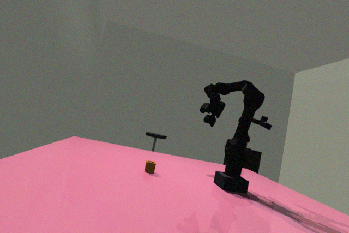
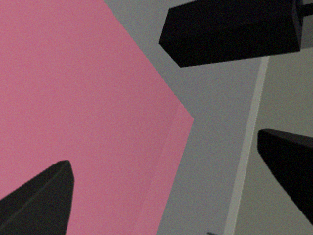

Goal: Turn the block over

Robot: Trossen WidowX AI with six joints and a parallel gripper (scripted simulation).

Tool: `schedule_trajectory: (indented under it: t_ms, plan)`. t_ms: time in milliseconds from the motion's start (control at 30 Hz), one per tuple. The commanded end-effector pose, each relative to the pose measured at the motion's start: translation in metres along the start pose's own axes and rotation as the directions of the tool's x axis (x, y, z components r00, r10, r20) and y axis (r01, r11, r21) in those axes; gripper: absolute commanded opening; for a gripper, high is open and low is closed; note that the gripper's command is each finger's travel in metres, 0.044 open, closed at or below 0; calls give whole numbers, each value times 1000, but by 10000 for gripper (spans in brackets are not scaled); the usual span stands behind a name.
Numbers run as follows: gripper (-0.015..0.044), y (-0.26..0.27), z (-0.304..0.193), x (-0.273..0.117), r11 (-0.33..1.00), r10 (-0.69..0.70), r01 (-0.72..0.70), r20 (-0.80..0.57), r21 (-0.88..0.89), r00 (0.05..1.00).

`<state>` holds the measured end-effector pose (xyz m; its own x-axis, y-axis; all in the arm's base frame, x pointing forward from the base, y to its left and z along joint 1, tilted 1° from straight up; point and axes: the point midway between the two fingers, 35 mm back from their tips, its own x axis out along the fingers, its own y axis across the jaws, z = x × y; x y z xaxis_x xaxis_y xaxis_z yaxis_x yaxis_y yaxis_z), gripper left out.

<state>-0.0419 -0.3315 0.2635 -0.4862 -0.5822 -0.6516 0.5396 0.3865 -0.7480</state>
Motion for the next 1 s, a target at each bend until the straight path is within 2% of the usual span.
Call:
schedule_trajectory:
  t_ms: [0, 33, 300, 500, 700, 967]
  plan:
    - [426, 2, 2, 0, 1000, 4, -4, 4, -8, 1000]
    - [440, 7, 8, -1, 999, 17, -16, 15, -31, 1000]
    - [440, 95, 84, -24, 957, 242, -209, 156, -200, 958]
    - [440, 185, 125, -65, 868, 445, -367, 197, -335, 874]
    - [440, 278, 135, -115, 737, 605, -480, 149, -476, 782]
    - [440, 379, 108, -176, 559, 724, -589, -2, -584, 689]
